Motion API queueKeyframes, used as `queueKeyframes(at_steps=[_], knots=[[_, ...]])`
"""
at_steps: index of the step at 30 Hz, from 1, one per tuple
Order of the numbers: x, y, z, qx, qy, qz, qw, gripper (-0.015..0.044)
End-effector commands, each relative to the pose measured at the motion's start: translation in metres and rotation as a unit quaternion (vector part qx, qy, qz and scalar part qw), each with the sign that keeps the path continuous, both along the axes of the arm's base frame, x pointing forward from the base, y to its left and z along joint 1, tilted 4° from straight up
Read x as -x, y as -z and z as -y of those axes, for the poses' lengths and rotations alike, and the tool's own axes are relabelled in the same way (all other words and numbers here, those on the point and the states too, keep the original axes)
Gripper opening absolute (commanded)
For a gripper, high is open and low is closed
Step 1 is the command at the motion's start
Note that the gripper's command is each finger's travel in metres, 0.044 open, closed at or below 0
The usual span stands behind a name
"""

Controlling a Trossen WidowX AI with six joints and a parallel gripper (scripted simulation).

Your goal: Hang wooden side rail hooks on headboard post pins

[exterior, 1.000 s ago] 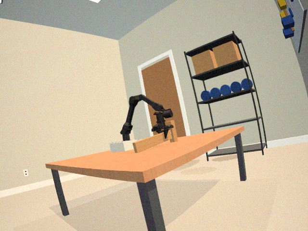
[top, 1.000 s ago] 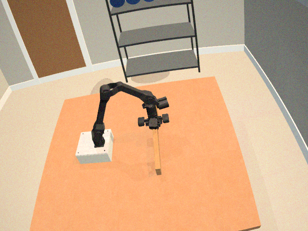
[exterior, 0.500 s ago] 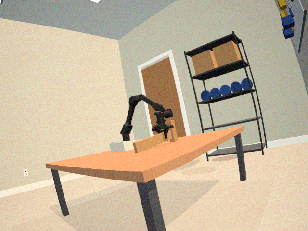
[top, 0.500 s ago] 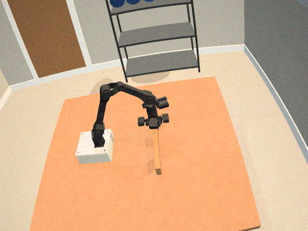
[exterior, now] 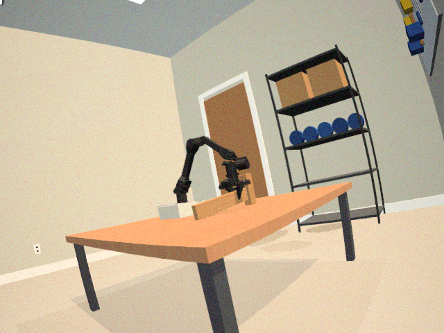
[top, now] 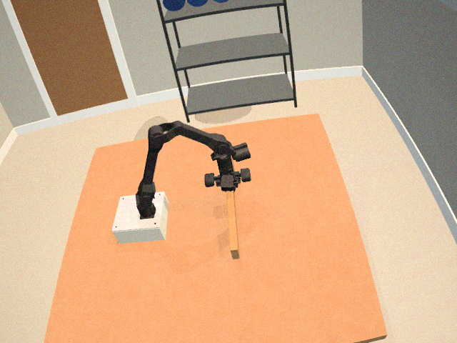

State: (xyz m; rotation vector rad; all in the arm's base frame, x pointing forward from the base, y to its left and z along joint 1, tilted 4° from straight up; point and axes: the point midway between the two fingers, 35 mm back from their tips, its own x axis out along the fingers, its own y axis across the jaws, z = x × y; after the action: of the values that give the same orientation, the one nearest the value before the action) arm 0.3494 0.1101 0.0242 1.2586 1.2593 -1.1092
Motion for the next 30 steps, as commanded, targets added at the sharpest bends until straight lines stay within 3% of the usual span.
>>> queueKeyframes(at_steps=[1,30], knots=[[-0.0009,-0.002,-0.0009,-0.001,0.002,0.002,1.0,0.0],[-0.001,-0.0011,-0.0042,-0.001,0.002,0.002,1.0,0.0]])
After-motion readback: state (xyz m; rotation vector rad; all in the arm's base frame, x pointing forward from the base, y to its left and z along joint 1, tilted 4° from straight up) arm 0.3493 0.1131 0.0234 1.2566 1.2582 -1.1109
